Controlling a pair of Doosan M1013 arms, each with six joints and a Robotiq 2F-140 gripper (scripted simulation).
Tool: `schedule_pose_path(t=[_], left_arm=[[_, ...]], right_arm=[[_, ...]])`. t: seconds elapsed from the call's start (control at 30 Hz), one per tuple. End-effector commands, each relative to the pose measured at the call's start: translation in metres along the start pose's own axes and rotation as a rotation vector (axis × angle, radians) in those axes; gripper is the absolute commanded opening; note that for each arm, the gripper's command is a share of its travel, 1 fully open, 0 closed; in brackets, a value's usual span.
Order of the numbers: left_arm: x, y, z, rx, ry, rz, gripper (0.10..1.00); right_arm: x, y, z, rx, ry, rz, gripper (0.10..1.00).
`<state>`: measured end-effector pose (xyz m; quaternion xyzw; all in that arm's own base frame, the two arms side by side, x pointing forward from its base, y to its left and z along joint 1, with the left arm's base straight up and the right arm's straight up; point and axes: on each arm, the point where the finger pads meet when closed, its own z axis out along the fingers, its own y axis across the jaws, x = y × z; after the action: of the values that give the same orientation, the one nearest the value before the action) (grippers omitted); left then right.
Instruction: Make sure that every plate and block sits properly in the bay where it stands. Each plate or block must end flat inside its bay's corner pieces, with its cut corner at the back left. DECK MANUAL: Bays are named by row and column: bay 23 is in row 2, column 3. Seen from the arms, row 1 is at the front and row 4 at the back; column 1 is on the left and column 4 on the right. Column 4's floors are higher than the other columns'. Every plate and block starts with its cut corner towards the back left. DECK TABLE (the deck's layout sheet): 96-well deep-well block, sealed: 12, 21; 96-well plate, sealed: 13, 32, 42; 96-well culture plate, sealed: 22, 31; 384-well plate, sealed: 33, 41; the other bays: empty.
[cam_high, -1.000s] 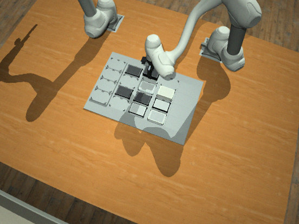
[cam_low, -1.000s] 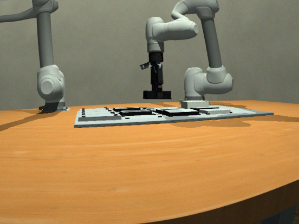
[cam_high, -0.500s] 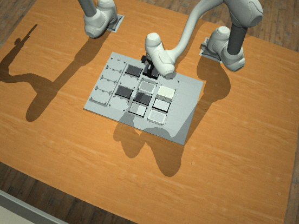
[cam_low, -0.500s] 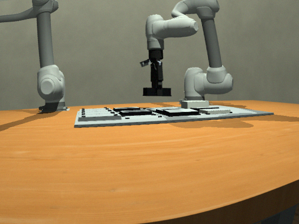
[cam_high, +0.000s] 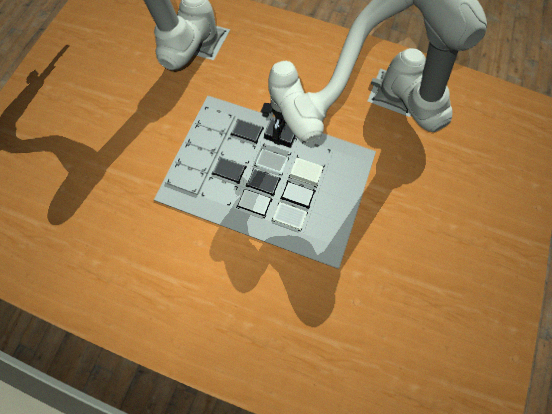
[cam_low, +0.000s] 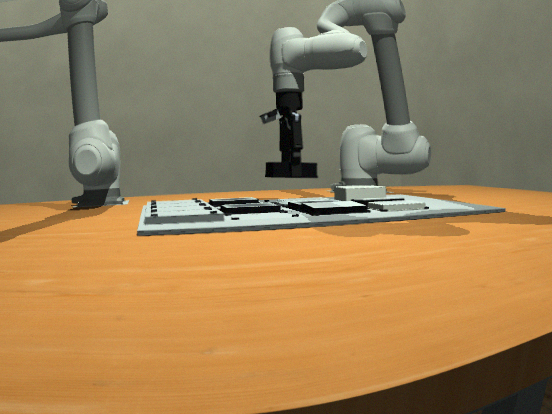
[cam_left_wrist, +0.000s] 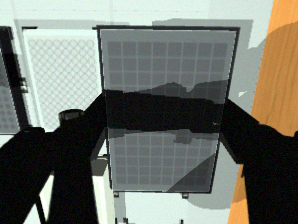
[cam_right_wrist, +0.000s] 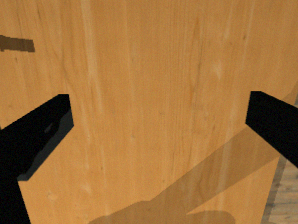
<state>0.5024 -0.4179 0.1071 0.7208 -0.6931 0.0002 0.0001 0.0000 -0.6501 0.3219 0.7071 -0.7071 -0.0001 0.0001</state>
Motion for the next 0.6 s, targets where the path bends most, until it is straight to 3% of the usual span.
schedule_pose_path(t=[0.0,0.57], left_arm=[[0.0,0.0,0.003,0.001,0.0,0.0,0.099],[0.001,0.0,0.023,0.001,0.0,0.0,0.099]], right_arm=[[0.0,0.0,-0.001,0.0,0.001,0.0,1.0],[0.0,0.0,-0.001,0.0,0.001,0.0,1.0]])
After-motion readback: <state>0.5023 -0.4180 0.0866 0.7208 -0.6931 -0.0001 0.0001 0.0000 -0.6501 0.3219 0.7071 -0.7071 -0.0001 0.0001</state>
